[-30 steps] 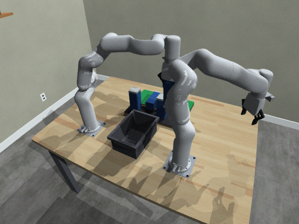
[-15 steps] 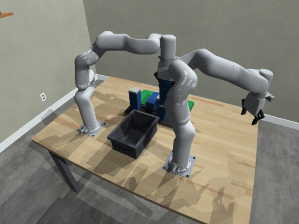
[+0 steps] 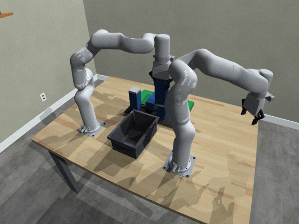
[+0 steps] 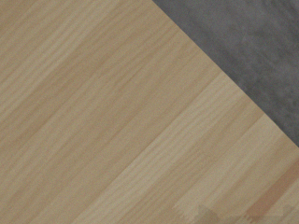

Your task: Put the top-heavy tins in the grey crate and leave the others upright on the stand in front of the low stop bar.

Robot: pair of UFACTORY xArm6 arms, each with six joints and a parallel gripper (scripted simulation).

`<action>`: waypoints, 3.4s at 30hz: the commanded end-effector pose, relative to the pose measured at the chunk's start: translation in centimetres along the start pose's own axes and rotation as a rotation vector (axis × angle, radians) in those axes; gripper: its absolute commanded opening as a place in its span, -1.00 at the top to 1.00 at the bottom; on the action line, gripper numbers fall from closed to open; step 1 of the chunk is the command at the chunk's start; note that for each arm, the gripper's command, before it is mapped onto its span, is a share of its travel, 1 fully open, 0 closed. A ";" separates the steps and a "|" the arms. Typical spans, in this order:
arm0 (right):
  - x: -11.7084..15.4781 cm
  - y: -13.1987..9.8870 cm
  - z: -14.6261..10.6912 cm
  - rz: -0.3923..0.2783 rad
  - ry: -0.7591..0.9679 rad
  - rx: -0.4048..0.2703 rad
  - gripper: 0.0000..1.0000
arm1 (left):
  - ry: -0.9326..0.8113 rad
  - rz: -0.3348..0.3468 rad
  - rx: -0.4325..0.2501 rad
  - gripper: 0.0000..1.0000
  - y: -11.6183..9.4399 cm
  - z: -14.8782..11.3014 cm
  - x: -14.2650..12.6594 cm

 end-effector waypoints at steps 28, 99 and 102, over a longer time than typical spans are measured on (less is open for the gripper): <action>0.0 -0.2 0.0 -0.001 0.000 0.004 -1.00 | 0.000 -0.007 0.001 1.00 -0.2 1.3 -6.2; 0.0 -0.2 0.0 -0.001 0.000 0.004 -1.00 | 0.025 -0.006 0.002 1.00 -0.1 -6.6 -12.8; 0.0 -0.2 0.0 -0.001 0.000 0.004 -1.00 | 0.027 -0.006 0.002 1.00 -0.1 -7.3 -13.0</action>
Point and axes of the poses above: on each arm, the point where the finger pads meet when closed, its own y axis out along the fingers, its own x axis across the jaws, z = x × y, the point moved 9 cm from there along -y, back along the fingers, and after that the axes turned 9 degrees about -y, right-handed, at the moved point
